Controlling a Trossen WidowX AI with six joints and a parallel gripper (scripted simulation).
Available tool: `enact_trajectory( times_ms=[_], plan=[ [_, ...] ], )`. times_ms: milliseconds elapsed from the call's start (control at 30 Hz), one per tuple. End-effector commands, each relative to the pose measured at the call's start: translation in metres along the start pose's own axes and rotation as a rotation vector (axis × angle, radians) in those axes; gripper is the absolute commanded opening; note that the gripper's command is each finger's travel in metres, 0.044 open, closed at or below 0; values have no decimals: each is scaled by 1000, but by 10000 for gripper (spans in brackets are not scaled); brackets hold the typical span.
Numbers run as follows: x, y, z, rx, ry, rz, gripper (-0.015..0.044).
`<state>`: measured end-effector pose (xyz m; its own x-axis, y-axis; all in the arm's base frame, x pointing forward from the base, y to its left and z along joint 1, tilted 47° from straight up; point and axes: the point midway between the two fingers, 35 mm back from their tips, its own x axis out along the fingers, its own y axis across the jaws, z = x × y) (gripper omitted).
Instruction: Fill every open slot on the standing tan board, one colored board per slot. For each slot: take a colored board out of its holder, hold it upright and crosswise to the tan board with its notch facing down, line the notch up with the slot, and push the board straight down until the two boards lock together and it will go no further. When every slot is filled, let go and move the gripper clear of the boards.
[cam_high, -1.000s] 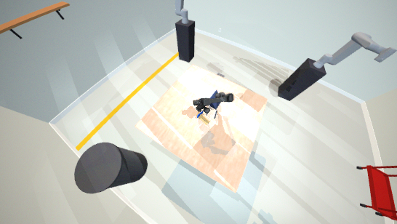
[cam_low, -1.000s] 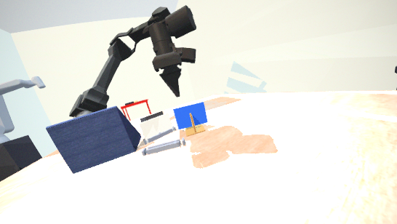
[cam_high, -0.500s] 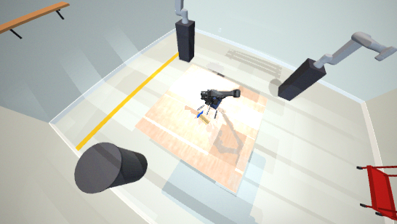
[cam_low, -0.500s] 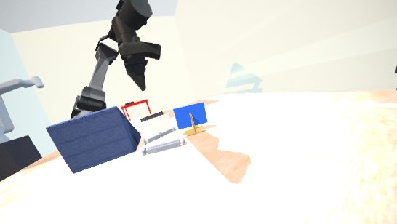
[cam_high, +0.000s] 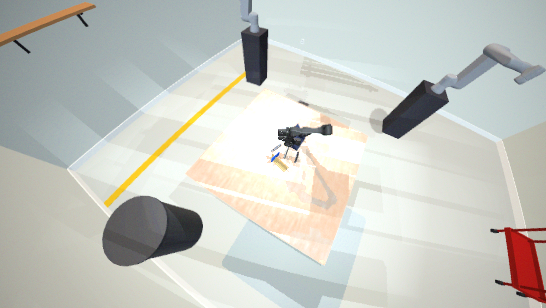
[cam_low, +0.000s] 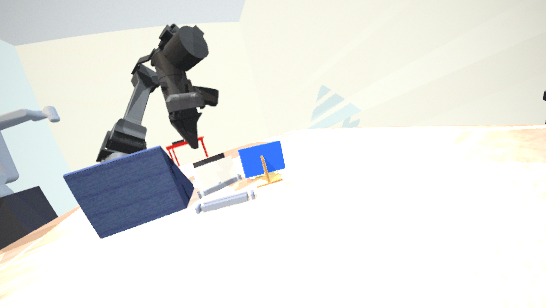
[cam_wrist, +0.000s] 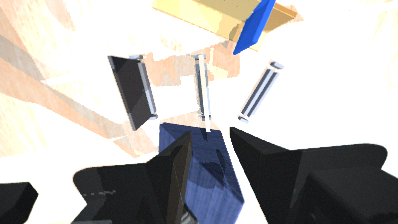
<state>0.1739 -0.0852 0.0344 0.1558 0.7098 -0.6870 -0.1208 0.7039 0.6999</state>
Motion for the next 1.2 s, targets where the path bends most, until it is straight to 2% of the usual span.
enact_trajectory(
  times_ms=[0, 1167],
  plan=[
    [15, 1, 0, -2, -13, -5, 187],
    [73, 2, 1, -3, -14, -2, 187]
  ],
)
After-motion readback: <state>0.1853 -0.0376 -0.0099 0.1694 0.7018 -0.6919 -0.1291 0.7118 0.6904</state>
